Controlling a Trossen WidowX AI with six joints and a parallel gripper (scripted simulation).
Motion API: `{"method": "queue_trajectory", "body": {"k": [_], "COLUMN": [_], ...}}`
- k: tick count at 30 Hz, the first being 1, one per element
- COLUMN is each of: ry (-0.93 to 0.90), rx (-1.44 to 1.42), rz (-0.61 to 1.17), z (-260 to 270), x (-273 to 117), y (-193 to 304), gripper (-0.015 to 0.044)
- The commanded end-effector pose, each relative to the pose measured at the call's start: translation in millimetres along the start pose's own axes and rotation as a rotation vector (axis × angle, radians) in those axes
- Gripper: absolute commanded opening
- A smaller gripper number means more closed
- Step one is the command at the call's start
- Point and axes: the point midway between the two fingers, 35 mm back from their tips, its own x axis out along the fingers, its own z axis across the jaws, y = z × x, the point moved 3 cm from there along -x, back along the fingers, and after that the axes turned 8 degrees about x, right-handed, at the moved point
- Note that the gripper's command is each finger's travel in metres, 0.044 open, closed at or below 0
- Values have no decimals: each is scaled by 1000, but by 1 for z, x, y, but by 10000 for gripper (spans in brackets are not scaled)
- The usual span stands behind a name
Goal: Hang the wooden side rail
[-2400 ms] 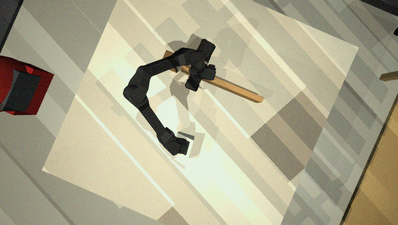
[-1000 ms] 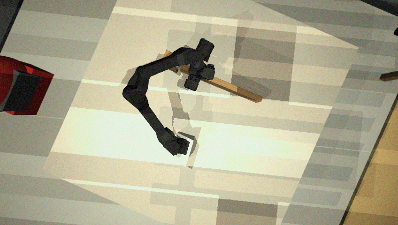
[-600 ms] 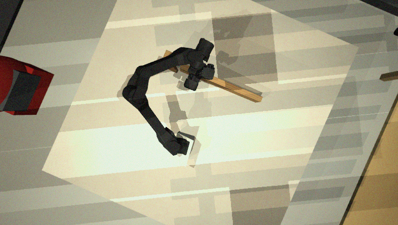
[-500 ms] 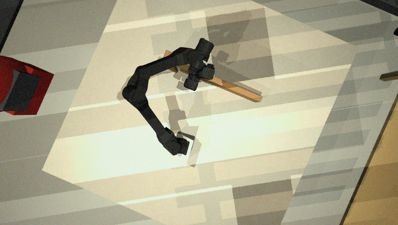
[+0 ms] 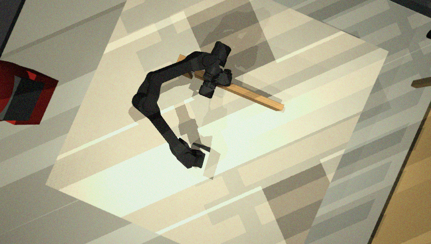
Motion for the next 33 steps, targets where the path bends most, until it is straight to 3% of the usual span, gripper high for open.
{"method": "queue_trajectory", "body": {"k": [1,33], "ry": [-14,-14], "rx": [6,6], "rz": [2,2], "z": [2,2], "x": [-5,-5], "y": [1,4], "gripper": [0,0]}}
